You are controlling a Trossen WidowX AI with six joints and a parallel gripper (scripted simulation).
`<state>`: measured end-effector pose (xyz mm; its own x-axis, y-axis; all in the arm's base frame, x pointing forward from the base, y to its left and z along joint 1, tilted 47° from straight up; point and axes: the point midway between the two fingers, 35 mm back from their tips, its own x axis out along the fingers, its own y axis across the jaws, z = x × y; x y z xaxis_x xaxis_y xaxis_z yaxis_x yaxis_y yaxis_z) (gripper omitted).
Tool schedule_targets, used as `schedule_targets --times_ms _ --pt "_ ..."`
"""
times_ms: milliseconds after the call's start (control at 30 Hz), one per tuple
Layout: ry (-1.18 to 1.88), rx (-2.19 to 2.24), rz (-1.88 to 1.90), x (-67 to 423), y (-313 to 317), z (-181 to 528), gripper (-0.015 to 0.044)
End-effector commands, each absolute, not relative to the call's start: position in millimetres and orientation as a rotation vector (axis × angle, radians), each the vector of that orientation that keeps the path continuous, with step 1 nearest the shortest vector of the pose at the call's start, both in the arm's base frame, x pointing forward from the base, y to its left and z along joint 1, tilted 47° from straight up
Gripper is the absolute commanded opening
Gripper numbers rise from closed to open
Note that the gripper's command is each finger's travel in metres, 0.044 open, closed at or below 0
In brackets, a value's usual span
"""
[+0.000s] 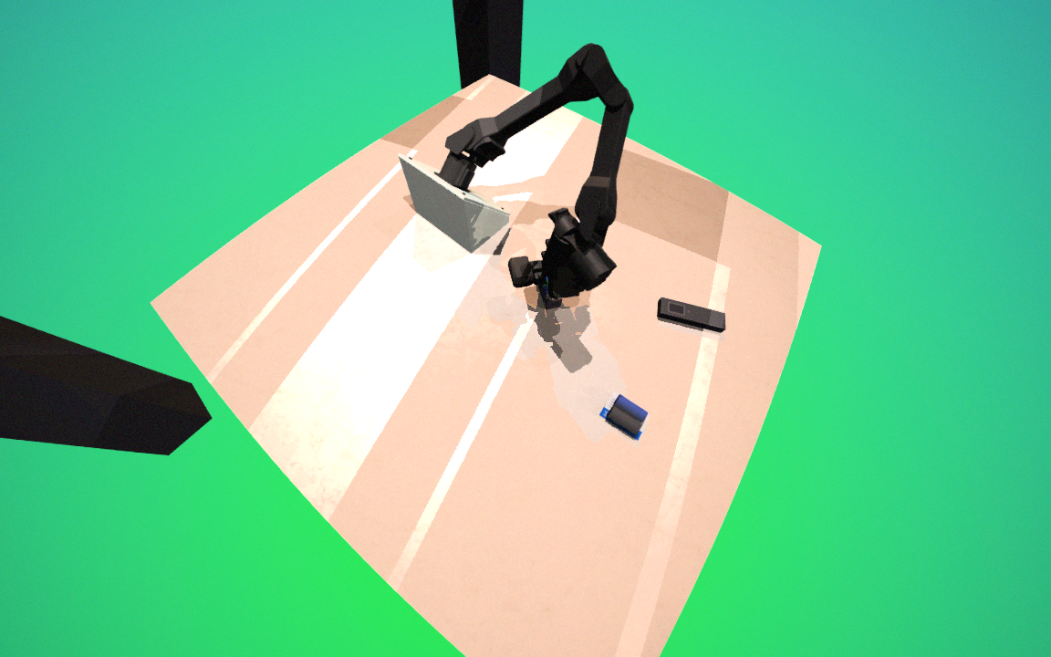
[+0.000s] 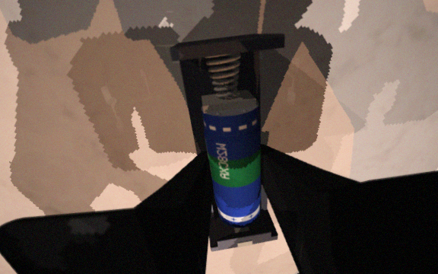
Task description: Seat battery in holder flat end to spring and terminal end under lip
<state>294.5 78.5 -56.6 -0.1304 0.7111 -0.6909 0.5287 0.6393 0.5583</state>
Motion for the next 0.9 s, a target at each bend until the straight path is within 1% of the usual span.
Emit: schedule_targets --times_ms 0,467,533,767,800,867 --pt "1.797 1.002 0.212 294 79 -56 0.0186" --pt "1.796 0.997 0.214 295 68 -46 0.0186" --pt "1.802 1.007 0.207 294 64 -44 0.0238" --pt "1.795 0.995 0.21 295 14 3 0.0422" --pt "1.795 0.995 0.211 294 12 4 0.044" --pt "1.795 0.994 0.211 294 11 2 0.044"
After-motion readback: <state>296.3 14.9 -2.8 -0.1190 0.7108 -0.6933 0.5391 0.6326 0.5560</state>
